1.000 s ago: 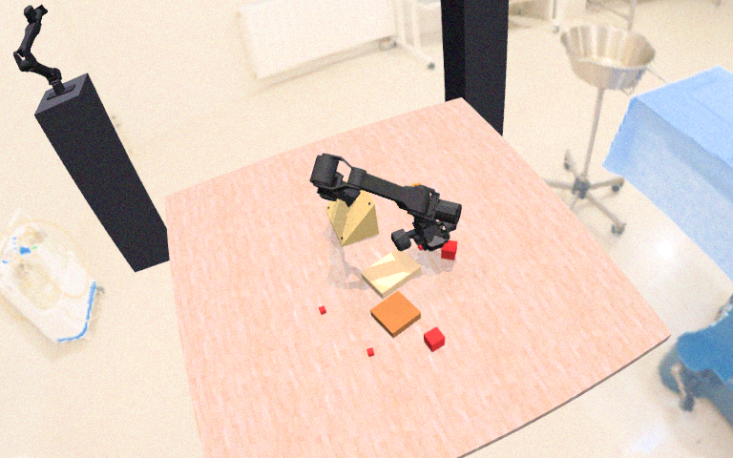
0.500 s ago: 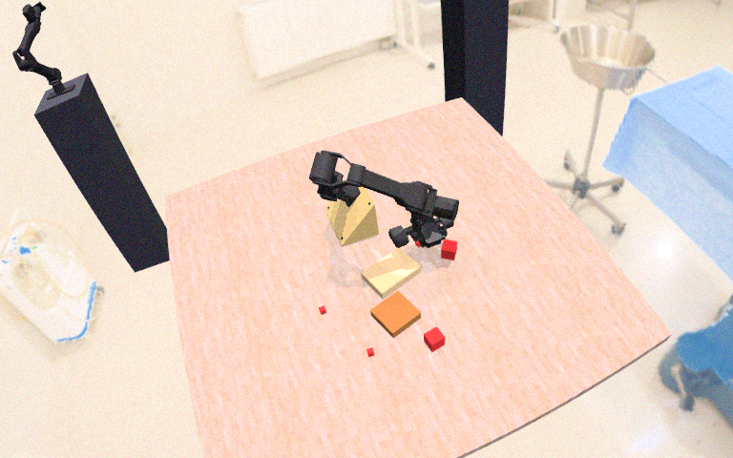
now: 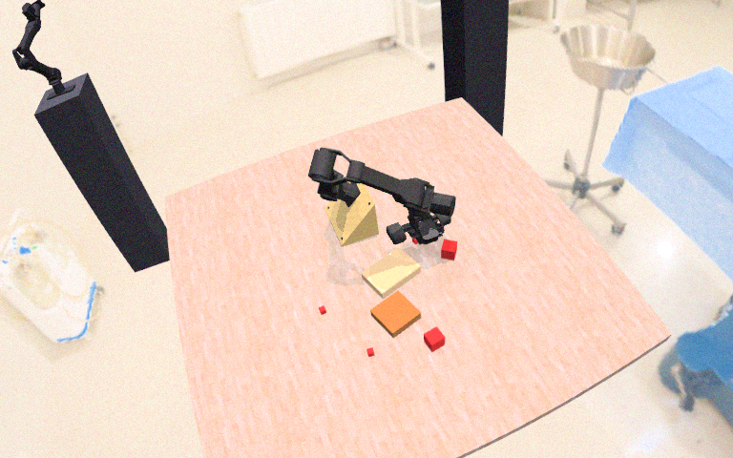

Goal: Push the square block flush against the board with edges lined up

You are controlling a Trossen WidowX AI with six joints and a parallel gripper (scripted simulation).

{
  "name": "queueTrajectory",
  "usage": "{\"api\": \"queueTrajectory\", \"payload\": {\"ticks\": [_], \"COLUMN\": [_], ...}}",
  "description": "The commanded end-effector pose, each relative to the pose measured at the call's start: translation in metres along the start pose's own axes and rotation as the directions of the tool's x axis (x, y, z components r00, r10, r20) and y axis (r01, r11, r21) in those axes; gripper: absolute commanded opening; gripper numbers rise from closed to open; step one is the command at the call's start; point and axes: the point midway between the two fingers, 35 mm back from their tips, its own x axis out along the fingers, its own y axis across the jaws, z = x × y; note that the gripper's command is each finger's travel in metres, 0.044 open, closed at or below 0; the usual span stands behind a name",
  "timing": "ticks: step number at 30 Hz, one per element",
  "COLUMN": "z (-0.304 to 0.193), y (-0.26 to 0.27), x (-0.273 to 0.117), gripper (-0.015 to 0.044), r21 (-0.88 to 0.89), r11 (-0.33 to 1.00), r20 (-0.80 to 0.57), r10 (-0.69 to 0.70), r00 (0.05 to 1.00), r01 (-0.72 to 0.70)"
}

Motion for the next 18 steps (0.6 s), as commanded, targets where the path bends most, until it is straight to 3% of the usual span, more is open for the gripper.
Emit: {"api": "queueTrajectory", "payload": {"ticks": [1, 18], "z": [-0.0044, -0.0107], "y": [0.0001, -0.0009], "x": [0.0002, 0.0006], "gripper": [0.0000, 0.0000], "r21": [0.004, 0.004], "r11": [1.000, 1.000], "r20": [-0.003, -0.004], "r10": [0.003, 0.003], "r00": [1.000, 1.000], "r01": [-0.003, -0.003]}}
